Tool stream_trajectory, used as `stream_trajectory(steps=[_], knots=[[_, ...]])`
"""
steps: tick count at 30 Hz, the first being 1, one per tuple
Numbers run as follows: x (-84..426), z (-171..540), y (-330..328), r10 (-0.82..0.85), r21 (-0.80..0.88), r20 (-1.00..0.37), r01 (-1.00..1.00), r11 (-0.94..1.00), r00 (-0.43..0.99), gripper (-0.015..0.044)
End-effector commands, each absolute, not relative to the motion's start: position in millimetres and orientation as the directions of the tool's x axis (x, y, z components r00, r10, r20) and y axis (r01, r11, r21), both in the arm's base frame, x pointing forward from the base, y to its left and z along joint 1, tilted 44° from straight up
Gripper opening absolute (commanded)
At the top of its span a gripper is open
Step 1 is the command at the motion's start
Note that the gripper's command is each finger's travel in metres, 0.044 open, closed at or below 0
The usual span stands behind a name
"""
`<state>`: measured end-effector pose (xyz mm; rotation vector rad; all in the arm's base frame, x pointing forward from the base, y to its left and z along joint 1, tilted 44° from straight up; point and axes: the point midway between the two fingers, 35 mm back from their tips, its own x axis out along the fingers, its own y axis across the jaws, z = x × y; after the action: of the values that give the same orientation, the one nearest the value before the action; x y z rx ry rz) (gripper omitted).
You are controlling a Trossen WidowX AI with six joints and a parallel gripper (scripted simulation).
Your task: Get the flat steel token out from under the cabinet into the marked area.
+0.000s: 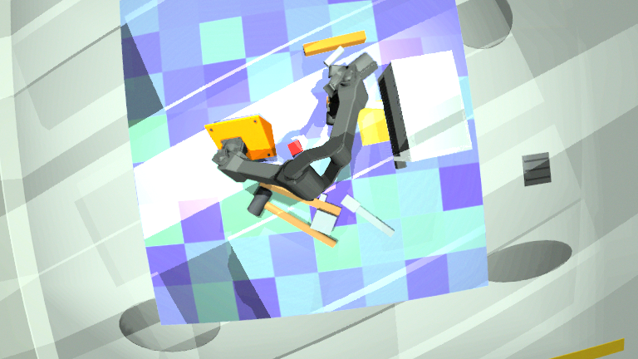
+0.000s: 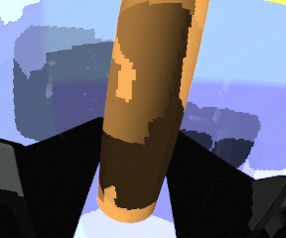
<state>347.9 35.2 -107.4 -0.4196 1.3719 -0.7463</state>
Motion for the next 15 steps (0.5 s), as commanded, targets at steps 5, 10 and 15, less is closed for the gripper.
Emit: stream_trajectory(steps=[5, 10, 15], knots=[[336, -111, 37, -0.691, -0.67, -0.722, 0.227, 0.707, 0.02, 0.0], [330, -112, 38, -0.691, -0.67, -0.722, 0.227, 0.707, 0.02, 0.0], [324, -113, 39, -0.691, -0.67, -0.722, 0.227, 0.707, 0.019, 0.0]])
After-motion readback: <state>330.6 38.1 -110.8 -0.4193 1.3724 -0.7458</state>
